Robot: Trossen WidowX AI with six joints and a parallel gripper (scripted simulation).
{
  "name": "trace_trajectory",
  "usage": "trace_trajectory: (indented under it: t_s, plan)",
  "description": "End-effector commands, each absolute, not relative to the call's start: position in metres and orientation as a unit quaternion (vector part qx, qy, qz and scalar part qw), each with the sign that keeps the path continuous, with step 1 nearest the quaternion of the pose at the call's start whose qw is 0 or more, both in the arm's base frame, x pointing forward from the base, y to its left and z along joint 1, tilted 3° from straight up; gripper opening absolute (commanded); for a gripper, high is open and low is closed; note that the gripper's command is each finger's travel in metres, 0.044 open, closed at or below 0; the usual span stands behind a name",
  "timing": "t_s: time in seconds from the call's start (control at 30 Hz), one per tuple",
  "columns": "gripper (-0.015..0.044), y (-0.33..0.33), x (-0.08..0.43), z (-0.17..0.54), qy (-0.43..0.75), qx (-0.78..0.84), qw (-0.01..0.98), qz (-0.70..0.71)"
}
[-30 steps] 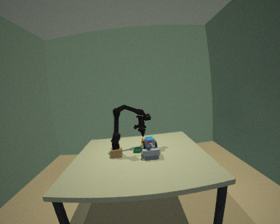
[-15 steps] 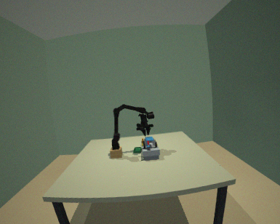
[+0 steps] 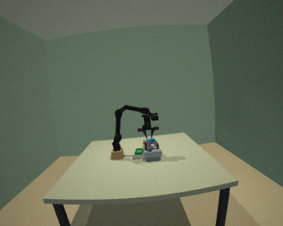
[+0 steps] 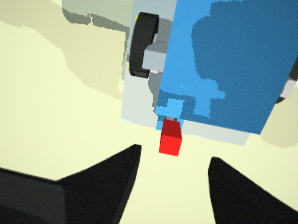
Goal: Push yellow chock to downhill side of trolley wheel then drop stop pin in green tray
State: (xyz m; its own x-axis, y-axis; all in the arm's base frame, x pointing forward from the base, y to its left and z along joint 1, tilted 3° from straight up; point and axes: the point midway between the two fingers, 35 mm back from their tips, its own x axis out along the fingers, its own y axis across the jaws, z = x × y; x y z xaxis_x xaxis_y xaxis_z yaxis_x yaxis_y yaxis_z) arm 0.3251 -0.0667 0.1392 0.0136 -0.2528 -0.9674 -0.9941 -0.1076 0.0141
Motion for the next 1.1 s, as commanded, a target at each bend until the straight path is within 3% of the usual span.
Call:
trace_trajectory:
  t_s: [0.0,1.07]
  plan:
    - [0.019,-0.074,0.325,0.141,0.548,-0.577,0.413,0.443]
    - [0.019,-0.083,0.325,0.109,0.548,-0.577,0.413,0.443]
